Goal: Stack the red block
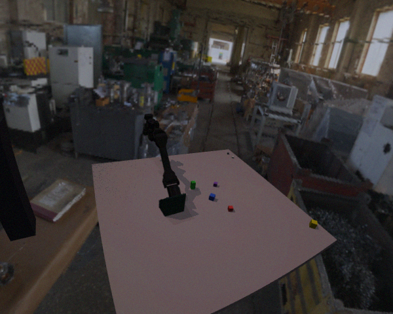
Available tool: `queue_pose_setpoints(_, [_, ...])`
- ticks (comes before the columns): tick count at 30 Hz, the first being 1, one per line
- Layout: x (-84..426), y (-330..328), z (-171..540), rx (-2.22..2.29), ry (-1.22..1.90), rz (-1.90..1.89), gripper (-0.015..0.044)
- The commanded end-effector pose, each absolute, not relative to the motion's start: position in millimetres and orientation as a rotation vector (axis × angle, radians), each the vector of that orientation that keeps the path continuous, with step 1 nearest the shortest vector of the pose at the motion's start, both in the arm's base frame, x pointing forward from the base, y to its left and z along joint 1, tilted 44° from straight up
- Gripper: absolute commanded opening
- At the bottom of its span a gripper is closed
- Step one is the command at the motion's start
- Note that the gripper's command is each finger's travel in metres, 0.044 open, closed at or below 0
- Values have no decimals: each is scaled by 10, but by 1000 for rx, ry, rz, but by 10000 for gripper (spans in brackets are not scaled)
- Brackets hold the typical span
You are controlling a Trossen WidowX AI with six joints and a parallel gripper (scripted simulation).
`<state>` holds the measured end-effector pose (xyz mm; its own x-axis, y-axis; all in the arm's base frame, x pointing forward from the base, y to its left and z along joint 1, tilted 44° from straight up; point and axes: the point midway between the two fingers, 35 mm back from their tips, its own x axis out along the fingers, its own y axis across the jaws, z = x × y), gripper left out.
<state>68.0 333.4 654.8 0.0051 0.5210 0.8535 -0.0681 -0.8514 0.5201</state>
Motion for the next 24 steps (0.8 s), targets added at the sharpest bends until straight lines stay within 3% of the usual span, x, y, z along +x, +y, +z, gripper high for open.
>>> queue_pose_setpoints(1, [696,3349,6537,1867,462,1893,426])
queue_pose_setpoints(14, [2188,4044,5479,1425,374,1411,440])
queue_pose_setpoints(24, [3509,3927,4372,1107,423,1053,440])
